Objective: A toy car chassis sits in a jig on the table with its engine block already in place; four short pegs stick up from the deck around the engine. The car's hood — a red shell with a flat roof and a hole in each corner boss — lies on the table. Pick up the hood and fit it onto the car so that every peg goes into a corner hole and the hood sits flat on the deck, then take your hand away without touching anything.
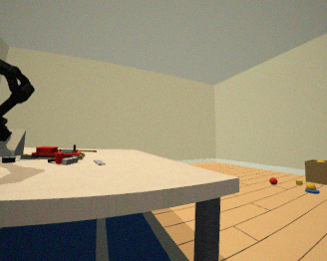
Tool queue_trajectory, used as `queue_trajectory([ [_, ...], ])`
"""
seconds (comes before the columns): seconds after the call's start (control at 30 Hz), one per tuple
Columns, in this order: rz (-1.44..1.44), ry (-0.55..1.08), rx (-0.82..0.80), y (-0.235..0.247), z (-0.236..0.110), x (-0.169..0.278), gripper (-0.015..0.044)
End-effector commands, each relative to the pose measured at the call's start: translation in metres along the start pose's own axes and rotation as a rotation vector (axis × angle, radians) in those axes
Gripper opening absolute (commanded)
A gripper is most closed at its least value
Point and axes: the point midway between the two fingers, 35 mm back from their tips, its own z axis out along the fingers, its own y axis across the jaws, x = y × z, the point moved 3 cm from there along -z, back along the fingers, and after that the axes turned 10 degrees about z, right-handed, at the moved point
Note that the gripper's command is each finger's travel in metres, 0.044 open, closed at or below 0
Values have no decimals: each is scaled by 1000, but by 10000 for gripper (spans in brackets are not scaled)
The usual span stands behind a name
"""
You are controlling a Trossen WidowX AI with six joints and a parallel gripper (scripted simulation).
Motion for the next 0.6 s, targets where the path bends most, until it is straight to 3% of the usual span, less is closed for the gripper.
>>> queue_trajectory([
  [0.0,3,-1,0,0,0,0,247],
  [0.23,183,-72,-9,16,16,-17,430],
  [0.57,510,-251,-74,36,43,-73,440],
])
